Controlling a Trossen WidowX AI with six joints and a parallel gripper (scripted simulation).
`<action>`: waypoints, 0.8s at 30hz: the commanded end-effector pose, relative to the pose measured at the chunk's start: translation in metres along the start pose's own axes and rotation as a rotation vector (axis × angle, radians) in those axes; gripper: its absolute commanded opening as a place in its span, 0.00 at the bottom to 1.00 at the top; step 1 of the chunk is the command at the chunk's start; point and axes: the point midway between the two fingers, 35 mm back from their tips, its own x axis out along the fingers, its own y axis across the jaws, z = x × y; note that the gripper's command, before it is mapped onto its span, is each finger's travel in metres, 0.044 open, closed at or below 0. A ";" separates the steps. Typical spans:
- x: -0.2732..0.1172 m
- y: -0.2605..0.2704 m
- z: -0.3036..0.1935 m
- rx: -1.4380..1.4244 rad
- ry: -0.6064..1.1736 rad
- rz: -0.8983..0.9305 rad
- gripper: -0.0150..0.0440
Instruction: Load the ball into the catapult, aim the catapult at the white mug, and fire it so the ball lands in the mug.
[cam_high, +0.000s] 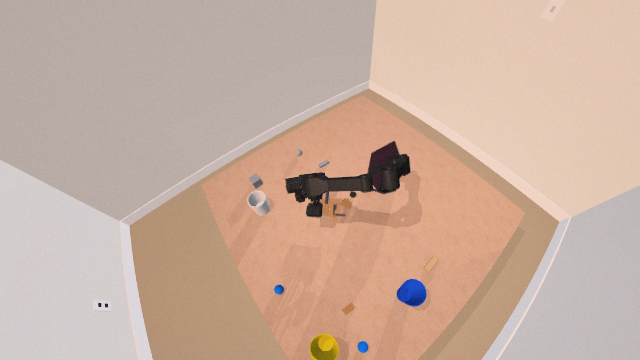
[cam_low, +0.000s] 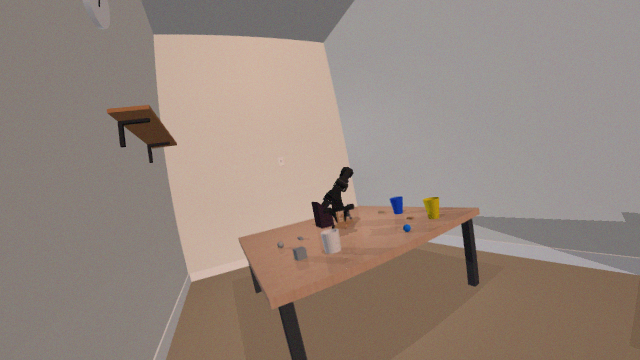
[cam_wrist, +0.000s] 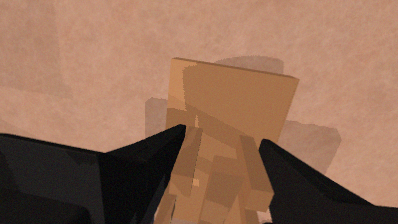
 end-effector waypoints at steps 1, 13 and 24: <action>0.003 0.000 0.001 -0.003 -0.003 -0.001 0.25; 0.022 0.000 0.001 0.000 -0.001 0.000 0.25; 0.040 0.000 0.000 0.003 0.002 0.002 0.25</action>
